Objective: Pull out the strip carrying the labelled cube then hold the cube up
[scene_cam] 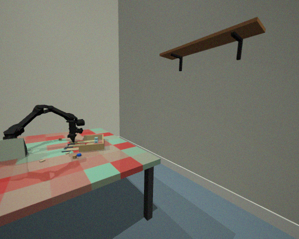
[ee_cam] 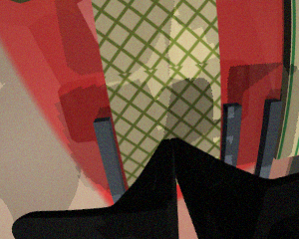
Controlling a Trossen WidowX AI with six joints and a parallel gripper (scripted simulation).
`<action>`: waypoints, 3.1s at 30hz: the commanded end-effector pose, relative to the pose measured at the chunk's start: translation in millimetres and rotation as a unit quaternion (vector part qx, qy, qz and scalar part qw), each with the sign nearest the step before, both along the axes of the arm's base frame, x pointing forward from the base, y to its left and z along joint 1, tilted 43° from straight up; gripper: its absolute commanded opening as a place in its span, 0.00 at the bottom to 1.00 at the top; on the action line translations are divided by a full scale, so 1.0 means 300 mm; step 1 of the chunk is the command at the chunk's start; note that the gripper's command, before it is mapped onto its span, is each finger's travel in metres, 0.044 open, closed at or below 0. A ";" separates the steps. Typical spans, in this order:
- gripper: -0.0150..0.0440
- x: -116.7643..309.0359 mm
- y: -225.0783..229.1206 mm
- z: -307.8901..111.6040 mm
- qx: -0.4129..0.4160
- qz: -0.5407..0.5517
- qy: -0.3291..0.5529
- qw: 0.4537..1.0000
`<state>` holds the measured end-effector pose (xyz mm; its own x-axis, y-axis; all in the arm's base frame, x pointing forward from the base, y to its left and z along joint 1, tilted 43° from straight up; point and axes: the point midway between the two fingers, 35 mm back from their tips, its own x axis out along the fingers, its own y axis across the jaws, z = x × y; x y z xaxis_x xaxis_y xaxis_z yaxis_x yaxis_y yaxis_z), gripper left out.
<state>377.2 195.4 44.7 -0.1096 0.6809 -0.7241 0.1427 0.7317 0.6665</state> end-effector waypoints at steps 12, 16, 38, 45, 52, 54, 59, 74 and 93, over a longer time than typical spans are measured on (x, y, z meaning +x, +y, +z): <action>0.25 0.002 0.008 -0.007 -0.001 0.000 0.001 1.000; 0.25 0.004 0.009 -0.008 -0.001 0.000 0.001 1.000; 0.25 0.010 0.018 -0.009 -0.001 0.000 0.000 1.000; 0.25 -0.025 0.020 -0.003 -0.001 0.000 0.001 1.000; 0.25 -0.061 0.022 0.003 -0.001 0.000 0.001 1.000; 0.25 -0.071 0.023 0.005 -0.001 0.000 0.001 1.000; 0.25 -0.096 0.025 0.009 -0.001 0.000 0.001 1.000; 0.25 -0.170 0.030 0.021 0.000 0.000 0.002 1.000; 0.25 -0.267 0.035 0.039 0.000 0.000 0.003 1.000</action>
<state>308.5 200.7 59.0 -0.0885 0.6818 -0.7262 0.1462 0.7300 0.6676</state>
